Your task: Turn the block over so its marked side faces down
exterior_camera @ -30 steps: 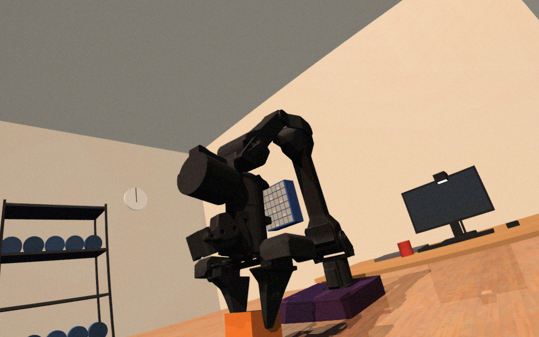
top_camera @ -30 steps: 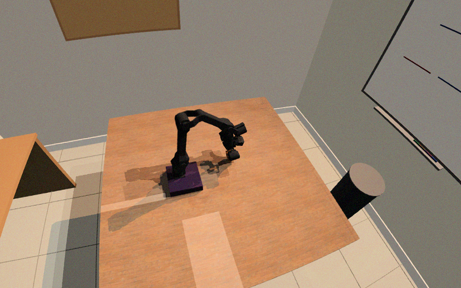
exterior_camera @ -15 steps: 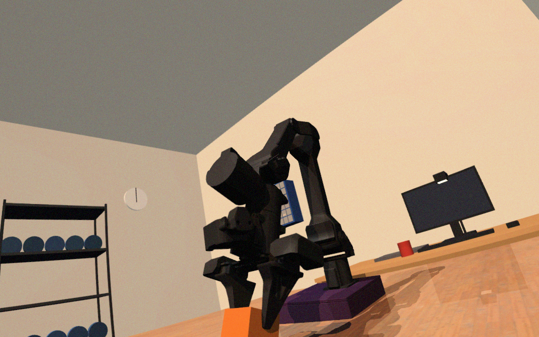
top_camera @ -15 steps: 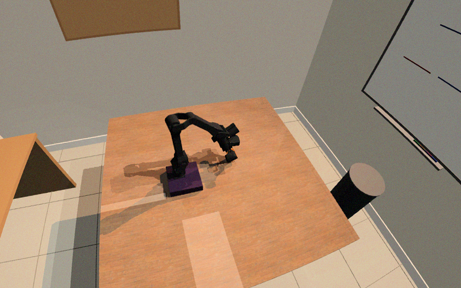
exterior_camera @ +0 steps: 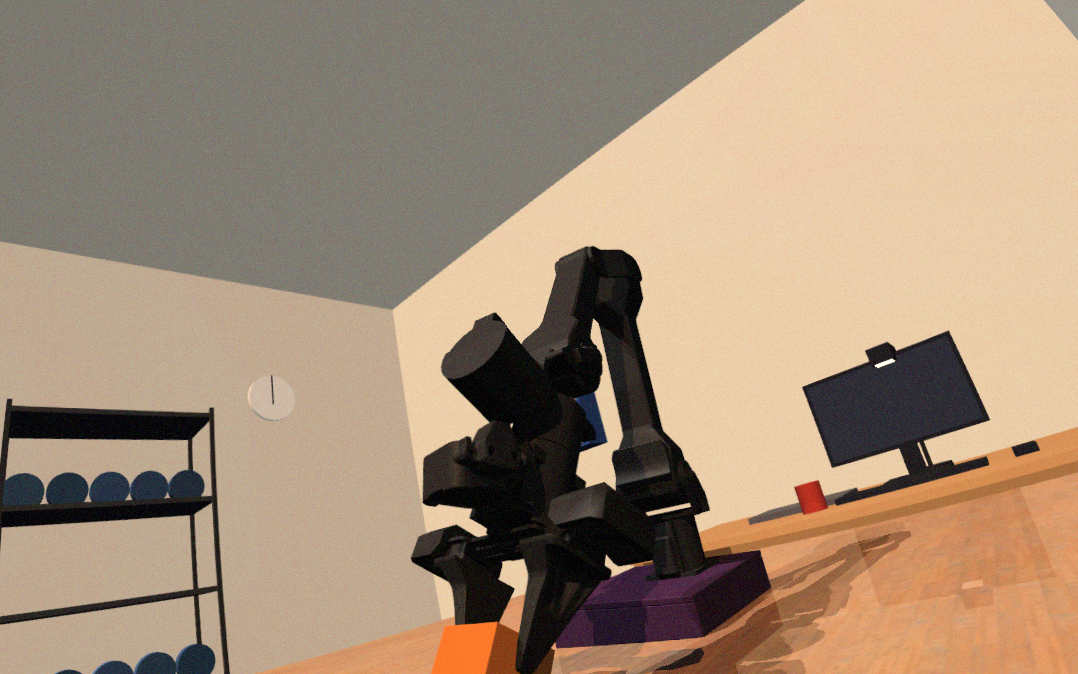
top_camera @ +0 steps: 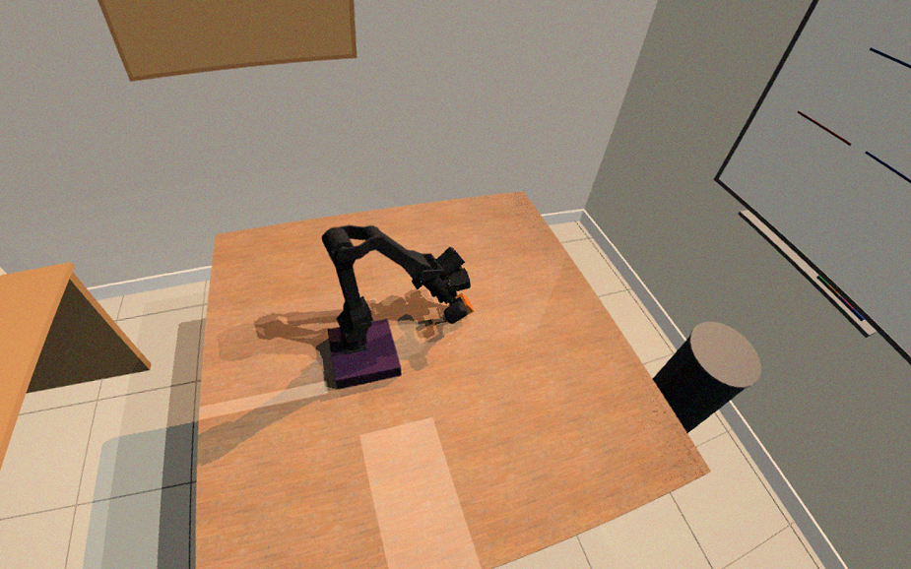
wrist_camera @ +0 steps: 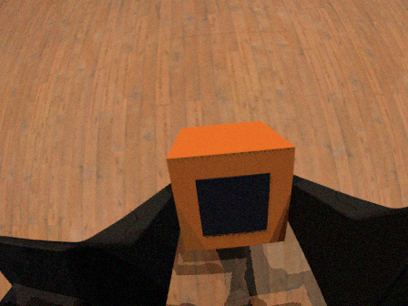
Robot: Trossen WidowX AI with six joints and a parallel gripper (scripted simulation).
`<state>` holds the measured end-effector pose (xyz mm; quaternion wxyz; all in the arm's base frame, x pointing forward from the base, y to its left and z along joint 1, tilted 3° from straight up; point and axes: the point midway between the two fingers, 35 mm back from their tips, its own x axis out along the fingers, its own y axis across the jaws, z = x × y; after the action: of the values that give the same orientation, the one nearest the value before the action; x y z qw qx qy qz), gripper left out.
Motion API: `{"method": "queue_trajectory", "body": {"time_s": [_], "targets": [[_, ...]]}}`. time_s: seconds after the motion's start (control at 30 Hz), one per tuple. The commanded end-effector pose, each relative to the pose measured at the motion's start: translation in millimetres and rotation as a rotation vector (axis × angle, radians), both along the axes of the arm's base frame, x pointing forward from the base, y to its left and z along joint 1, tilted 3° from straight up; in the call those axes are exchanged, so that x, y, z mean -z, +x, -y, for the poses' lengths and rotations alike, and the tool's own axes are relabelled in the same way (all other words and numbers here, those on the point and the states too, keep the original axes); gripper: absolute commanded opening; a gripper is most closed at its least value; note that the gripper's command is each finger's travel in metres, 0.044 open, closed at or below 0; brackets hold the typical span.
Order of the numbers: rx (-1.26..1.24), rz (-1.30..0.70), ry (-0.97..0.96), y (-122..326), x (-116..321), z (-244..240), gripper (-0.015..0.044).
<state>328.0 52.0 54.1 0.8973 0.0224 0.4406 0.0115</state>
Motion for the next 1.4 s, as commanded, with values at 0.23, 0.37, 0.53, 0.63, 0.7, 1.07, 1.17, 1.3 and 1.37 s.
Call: {"method": "queue_trajectory", "body": {"time_s": [0.23, 0.37, 0.53, 0.63, 0.7, 1.07, 1.17, 1.3, 1.37], "targets": [[0.007, 0.16, -0.008, 7, 18, -2, 0.0], [0.01, 0.219, -0.008, 7, 22, -2, 0.0], [0.015, 0.292, -0.007, 4, 24, -2, 0.0], [0.019, 0.336, -0.005, 2, 25, -2, 0.0], [0.022, 0.365, -0.004, -1, 25, -1, 0.0], [0.031, 0.463, 0.001, -9, 20, 1, 0.0], [0.032, 0.472, 0.001, -9, 19, 1, 0.0], [0.032, 0.472, 0.001, -9, 19, 1, 0.0], [0.032, 0.472, 0.001, -9, 19, 1, 0.0]]}}
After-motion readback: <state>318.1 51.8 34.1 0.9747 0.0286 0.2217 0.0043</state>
